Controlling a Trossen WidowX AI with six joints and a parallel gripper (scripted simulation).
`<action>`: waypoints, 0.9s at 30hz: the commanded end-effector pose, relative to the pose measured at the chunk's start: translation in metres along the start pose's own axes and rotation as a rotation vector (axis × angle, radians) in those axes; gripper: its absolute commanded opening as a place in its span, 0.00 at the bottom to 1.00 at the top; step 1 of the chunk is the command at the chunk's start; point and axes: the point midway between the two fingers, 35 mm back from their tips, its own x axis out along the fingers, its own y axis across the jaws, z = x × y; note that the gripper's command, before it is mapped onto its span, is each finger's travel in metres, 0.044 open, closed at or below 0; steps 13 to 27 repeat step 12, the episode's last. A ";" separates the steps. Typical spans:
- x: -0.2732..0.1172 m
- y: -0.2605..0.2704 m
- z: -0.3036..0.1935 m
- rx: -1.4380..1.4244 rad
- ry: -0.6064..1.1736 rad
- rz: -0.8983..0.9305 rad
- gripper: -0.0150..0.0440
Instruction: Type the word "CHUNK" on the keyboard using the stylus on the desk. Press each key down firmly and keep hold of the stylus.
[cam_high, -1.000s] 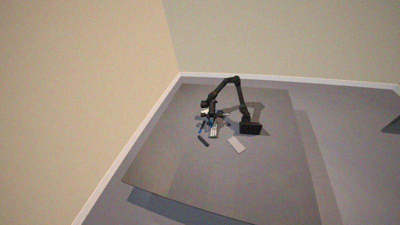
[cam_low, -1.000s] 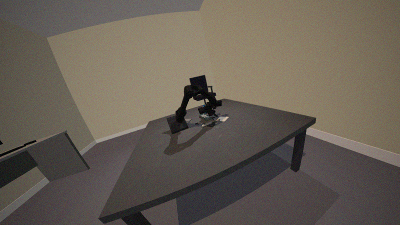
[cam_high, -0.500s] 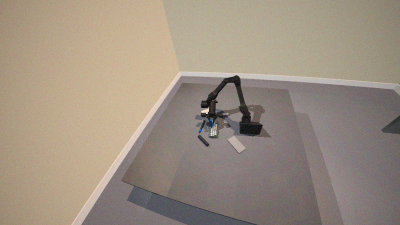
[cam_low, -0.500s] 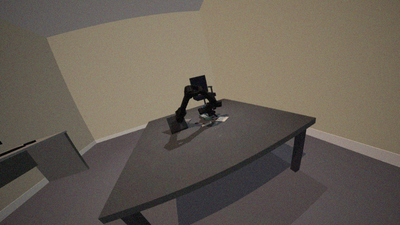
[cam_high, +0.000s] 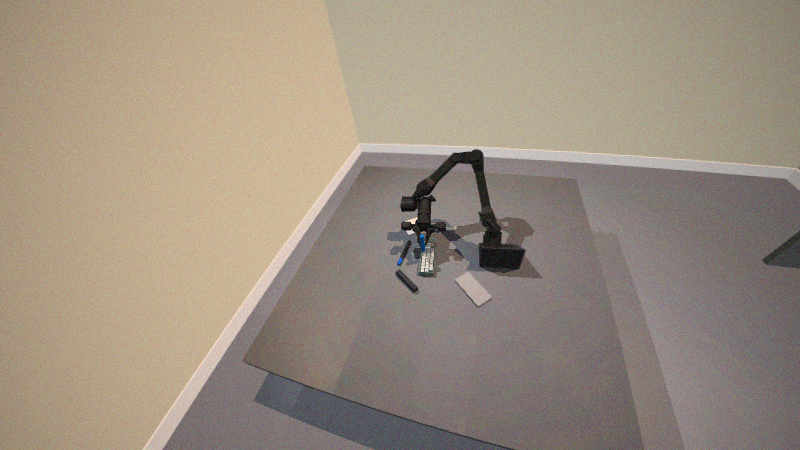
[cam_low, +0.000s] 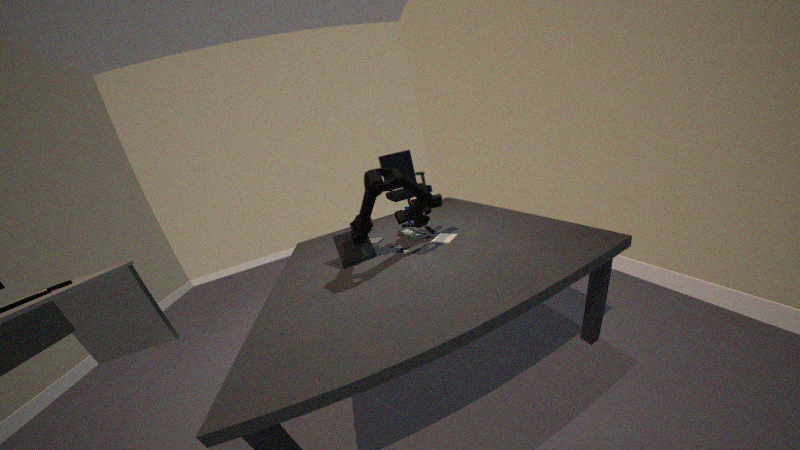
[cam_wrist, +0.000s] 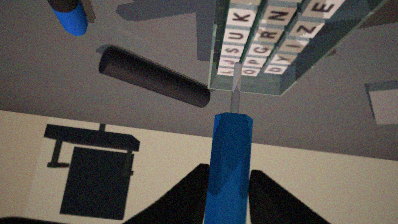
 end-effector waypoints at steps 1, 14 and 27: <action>-0.006 0.001 -0.008 0.000 0.002 0.008 0.39; -0.004 0.001 -0.005 -0.002 -0.001 0.004 0.39; -0.004 0.001 -0.005 -0.002 -0.001 0.004 0.39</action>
